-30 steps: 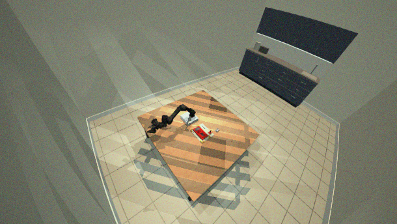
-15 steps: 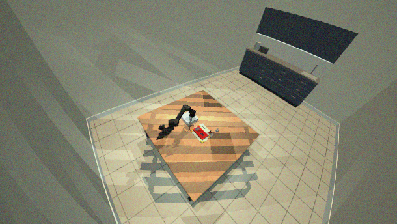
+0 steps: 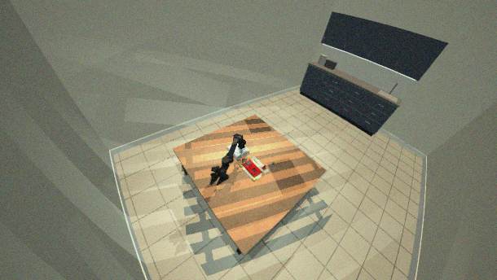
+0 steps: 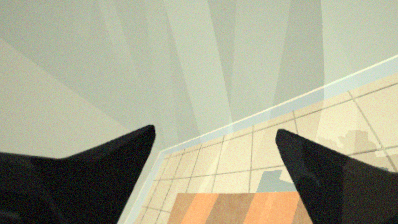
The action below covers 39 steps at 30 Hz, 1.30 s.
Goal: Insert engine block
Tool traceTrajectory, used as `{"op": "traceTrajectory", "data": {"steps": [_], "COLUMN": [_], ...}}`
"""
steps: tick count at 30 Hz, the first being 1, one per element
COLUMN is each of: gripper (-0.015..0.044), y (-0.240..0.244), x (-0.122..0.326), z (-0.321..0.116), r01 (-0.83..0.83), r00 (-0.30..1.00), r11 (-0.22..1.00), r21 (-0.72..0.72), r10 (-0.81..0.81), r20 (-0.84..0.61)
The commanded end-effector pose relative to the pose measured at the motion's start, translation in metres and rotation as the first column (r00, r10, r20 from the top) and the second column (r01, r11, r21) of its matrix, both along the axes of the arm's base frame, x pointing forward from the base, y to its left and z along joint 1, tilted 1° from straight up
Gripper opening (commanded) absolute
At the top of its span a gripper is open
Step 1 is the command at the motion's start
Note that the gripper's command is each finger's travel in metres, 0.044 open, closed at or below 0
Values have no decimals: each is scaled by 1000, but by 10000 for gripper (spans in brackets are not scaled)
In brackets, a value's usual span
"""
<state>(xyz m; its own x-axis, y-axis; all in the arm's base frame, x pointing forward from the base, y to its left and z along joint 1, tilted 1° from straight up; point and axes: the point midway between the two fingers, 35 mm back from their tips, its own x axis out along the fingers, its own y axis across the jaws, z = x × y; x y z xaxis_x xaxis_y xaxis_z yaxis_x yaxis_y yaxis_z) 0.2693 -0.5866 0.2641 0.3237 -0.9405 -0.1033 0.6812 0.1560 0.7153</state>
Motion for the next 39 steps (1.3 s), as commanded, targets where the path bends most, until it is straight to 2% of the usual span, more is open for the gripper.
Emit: {"op": "traceTrajectory", "data": {"steps": [1, 10, 19, 29, 39], "gripper": [440, 440, 440, 440, 440], "y": [15, 50, 97, 156, 221], "x": [18, 69, 119, 167, 202], "z": [-9, -25, -43, -63, -80], "r01": [-33, -155, -298, -453, -587], "r00": [999, 961, 851, 650, 389], "r11": [999, 985, 946, 868, 756], "r21": [34, 76, 131, 205, 290], "r10": [34, 168, 325, 479, 577], "r20": [-35, -219, -412, -590, -718]}}
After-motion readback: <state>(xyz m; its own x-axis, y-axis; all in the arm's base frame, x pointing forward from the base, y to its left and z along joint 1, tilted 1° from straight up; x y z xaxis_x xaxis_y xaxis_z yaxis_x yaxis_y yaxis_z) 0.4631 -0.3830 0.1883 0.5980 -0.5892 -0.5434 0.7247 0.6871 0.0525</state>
